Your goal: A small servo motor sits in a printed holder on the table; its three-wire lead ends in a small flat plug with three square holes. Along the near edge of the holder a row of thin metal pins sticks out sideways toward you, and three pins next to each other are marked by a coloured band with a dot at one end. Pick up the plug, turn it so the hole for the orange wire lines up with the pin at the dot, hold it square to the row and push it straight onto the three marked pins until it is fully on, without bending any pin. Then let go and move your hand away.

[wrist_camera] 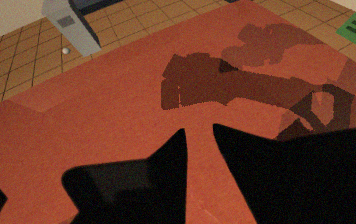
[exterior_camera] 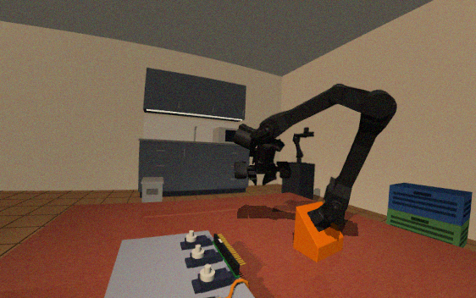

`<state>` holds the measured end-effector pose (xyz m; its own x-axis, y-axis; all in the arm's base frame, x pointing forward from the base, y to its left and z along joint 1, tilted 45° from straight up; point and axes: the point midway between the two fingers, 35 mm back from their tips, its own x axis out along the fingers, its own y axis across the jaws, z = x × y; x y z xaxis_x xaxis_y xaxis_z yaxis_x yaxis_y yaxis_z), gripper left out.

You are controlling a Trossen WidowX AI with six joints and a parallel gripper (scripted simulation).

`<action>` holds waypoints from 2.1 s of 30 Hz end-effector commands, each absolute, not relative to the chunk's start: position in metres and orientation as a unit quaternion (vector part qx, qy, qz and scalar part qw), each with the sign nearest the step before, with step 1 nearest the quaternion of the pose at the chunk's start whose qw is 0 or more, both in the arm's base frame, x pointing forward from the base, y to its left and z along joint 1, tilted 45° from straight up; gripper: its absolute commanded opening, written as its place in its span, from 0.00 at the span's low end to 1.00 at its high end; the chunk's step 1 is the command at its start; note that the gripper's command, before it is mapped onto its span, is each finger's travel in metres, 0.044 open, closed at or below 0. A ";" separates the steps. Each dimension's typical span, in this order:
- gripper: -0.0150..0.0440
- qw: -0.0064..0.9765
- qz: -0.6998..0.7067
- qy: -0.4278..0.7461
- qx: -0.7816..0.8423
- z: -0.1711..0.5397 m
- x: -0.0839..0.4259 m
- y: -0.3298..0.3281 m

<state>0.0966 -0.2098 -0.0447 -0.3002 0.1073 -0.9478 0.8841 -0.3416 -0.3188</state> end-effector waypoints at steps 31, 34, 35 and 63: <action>0.45 0.747 -0.422 0.387 0.339 0.063 0.264 -0.199; 0.45 0.777 -0.396 0.371 0.318 0.077 0.276 -0.191; 0.45 0.787 -0.388 0.365 0.311 0.082 0.280 -0.189; 0.45 0.975 -0.132 0.143 0.106 0.235 0.341 -0.075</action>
